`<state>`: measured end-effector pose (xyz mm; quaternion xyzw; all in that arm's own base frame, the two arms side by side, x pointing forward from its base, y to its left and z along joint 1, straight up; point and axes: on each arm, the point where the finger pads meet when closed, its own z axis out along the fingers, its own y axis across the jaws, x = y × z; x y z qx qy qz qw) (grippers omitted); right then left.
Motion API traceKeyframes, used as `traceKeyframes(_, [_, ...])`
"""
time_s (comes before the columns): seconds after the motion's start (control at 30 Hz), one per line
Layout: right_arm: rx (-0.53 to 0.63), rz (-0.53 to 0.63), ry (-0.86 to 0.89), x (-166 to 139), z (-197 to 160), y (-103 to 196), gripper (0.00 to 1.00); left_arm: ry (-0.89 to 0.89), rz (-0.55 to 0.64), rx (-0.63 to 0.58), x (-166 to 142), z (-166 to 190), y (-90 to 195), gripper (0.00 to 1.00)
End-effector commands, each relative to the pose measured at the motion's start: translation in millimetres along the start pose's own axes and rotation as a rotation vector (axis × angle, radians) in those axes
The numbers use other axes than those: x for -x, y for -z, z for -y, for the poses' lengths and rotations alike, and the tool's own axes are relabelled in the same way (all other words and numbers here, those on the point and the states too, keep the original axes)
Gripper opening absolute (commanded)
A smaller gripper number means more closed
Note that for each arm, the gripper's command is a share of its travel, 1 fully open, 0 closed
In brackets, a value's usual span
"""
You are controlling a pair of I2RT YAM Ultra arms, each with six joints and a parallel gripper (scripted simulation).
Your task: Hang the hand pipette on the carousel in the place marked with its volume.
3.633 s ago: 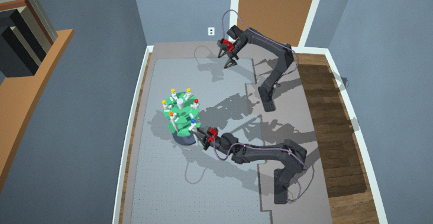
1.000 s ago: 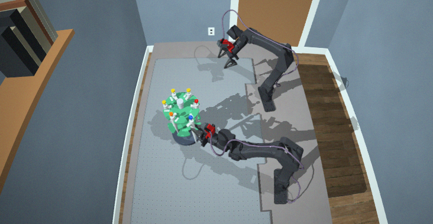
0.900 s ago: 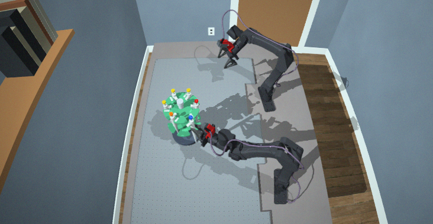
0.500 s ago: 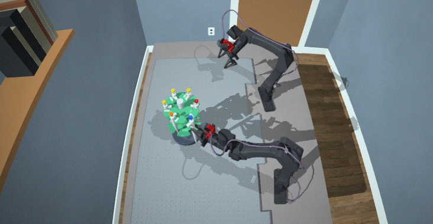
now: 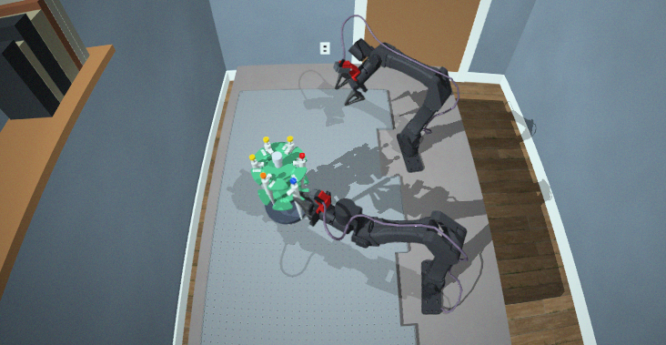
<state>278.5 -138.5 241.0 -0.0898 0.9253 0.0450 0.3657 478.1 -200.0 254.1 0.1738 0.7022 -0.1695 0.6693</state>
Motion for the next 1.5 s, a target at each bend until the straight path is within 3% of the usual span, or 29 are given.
traceKeyframes(0.0, [-0.015,0.037,0.022,11,4,6,1.0,-0.013,0.114,0.002,46,-3,3,0.12])
traceKeyframes(0.03, [-0.015,0.037,0.022,11,4,6,1.0,-0.013,0.114,0.002,46,-3,3,0.12])
traceKeyframes(0.07, [-0.015,0.037,0.022,11,4,6,1.0,-0.005,0.102,0.002,24,-5,-3,0.12])
traceKeyframes(0.17, [-0.015,0.037,0.022,11,4,6,1.0,-0.012,0.133,0.001,41,-6,0,0.12])
traceKeyframes(1.47, [-0.015,0.037,0.022,11,4,6,1.0,-0.012,0.133,0.004,41,-6,0,0.12])
